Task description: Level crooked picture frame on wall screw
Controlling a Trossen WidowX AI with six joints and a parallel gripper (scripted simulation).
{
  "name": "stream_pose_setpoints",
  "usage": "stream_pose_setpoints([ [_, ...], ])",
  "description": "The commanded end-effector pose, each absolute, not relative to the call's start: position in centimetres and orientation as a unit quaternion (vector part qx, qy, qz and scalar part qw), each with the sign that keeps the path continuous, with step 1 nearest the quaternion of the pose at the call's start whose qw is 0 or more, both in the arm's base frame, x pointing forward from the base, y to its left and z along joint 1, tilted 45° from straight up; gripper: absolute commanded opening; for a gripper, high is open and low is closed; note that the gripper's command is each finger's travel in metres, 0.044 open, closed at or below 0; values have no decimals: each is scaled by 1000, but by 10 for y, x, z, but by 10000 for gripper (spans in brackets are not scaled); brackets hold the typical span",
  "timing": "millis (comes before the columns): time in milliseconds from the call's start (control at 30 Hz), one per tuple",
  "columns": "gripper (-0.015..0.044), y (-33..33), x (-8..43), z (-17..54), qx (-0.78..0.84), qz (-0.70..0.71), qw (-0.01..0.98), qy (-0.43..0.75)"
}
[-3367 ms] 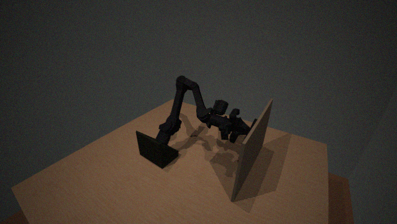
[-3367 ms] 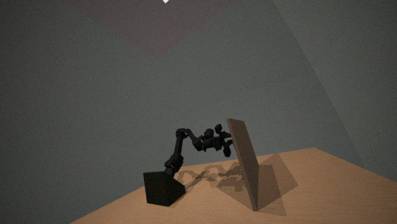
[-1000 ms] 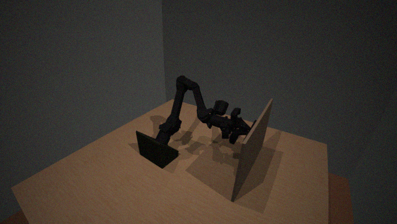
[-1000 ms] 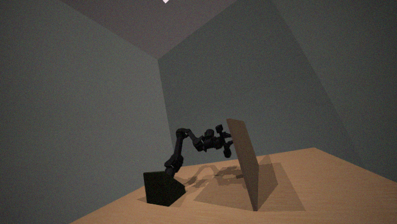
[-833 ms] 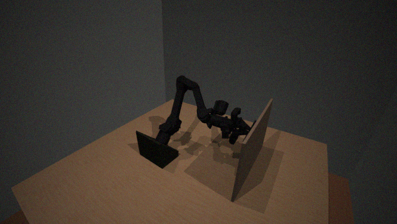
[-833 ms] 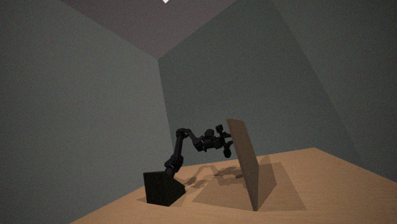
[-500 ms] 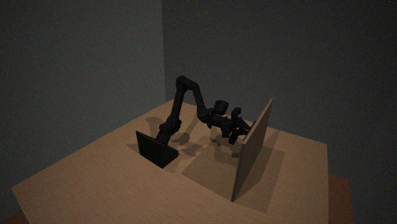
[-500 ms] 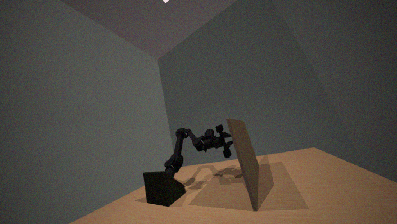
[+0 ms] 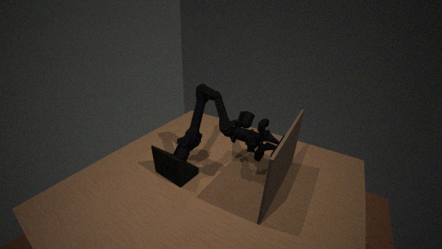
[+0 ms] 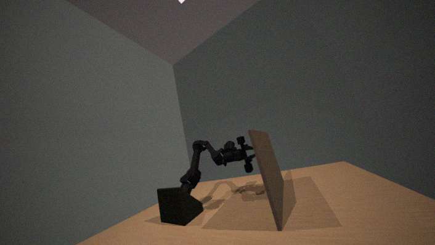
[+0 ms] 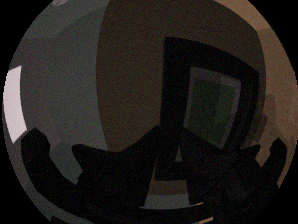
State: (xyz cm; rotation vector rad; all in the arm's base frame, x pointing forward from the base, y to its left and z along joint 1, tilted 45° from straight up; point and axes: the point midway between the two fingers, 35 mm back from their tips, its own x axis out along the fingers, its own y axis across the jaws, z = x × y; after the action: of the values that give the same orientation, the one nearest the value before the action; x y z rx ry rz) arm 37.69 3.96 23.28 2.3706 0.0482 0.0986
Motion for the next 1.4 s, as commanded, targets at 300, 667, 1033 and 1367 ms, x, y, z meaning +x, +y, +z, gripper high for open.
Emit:
stream_pose_setpoints([
  [300, 157, 40, 377, 233, 922, 39, 384, 18],
  [667, 260, 40, 354, 236, 934, 38, 354, 19],
  [1033, 260, 38, 278, 222, 971, 35, 237, 21],
  [1367, 260, 16, 258, 242, 967, 34, 251, 25],
])
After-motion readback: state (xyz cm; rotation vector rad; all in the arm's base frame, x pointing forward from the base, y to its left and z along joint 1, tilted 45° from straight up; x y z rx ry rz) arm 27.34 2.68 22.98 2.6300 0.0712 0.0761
